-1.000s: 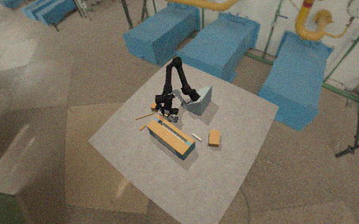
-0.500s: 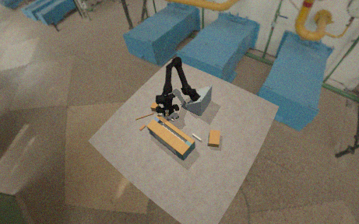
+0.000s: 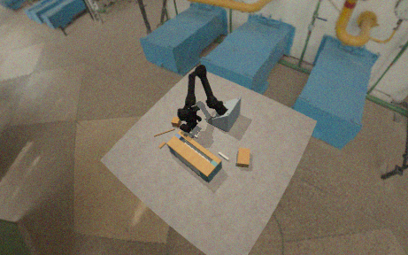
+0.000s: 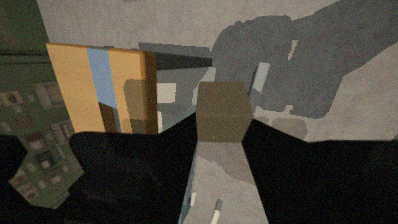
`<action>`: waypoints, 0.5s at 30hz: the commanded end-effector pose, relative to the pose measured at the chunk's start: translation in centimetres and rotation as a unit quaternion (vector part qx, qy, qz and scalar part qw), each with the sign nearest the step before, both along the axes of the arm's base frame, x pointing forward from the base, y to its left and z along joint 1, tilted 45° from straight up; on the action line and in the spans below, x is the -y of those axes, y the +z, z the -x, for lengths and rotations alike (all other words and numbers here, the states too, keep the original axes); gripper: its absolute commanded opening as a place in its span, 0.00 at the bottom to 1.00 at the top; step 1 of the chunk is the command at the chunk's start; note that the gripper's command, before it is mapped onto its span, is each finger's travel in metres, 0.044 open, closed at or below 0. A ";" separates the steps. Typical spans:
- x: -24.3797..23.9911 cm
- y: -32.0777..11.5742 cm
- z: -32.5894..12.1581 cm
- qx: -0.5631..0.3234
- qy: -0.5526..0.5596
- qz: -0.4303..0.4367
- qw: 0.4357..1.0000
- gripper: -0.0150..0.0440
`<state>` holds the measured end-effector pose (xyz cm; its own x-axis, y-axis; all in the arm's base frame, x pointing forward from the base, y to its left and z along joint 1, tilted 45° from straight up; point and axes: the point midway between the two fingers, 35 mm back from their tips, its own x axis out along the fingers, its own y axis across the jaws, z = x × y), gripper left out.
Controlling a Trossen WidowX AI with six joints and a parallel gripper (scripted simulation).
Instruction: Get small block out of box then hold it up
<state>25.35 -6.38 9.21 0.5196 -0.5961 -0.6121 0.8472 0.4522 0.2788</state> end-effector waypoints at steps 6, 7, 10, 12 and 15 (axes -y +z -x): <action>-0.5 0.6 0.0 -0.095 0.096 0.091 0.987 0.25; -0.6 0.6 0.1 -0.107 0.108 0.102 0.983 0.25; -0.7 0.7 0.2 -0.143 0.142 0.134 0.970 0.25; -0.9 0.7 0.2 -0.167 0.165 0.155 0.960 0.25; -1.0 0.8 0.3 -0.202 0.198 0.186 0.941 0.25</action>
<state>24.87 -5.50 9.56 0.5118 -0.6114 -0.6035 0.6441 0.7379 -0.2014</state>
